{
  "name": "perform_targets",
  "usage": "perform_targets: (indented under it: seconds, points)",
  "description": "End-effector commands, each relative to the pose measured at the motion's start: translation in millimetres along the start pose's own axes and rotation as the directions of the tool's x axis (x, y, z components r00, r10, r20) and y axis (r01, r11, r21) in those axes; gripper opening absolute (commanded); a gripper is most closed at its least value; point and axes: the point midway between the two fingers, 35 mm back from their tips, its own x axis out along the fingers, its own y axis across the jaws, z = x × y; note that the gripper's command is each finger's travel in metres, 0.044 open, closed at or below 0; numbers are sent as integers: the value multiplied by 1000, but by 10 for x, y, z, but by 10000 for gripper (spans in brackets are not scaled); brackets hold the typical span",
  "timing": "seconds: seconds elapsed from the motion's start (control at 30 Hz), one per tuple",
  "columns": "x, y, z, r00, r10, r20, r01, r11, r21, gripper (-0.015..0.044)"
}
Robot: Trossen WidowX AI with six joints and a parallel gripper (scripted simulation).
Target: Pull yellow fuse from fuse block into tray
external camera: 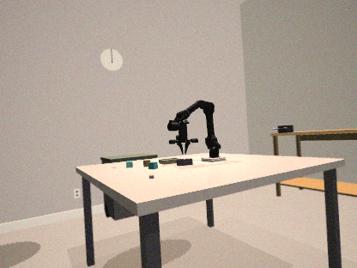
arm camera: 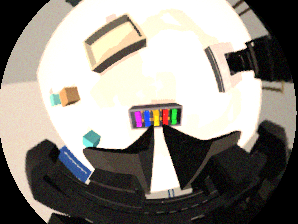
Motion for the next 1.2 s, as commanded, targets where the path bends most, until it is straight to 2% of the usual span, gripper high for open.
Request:
perform_targets:
  seconds: [0.0,1.17]
  points:
    - [53,-9,12,1000,-3,8,3,1000,4,60]
    - [267,-9,12,1000,-3,8,3,1000,4,60]
